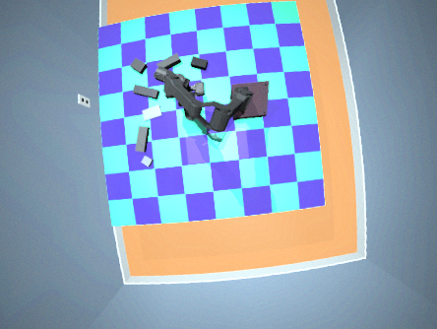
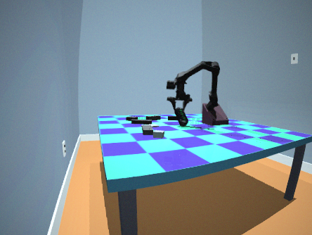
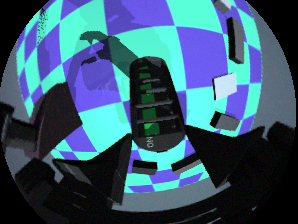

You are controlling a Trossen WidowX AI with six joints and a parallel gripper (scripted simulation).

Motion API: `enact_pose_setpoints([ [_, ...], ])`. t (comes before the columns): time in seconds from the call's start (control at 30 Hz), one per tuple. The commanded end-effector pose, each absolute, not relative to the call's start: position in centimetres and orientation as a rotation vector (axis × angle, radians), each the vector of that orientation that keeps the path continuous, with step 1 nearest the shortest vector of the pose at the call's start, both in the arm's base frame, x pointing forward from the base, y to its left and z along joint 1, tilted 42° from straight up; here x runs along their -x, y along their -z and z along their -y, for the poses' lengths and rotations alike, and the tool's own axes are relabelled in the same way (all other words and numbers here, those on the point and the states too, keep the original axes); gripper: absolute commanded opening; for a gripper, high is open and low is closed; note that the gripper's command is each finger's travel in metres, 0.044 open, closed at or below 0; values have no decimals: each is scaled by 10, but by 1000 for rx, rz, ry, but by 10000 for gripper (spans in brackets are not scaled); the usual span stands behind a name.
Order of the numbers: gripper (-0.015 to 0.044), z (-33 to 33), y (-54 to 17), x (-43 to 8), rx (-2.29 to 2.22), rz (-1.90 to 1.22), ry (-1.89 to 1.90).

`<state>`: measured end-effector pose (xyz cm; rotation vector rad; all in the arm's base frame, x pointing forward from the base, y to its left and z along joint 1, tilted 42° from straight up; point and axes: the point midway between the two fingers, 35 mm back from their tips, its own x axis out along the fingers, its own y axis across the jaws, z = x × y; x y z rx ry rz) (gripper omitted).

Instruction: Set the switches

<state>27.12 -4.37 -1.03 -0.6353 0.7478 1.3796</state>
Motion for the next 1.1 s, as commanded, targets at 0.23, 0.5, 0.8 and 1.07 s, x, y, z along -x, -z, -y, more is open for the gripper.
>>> enact_pose_setpoints([
  [0.23, 336, 41, 2, -272, 645, -762, -1372],
  [0.5, 336, 39, -4, -272, 655, -774, -1369],
  [0.8, 336, 36, -11, -273, 667, -787, -1365],
  [1.07, 336, 33, -17, -273, 678, -799, -1361],
])
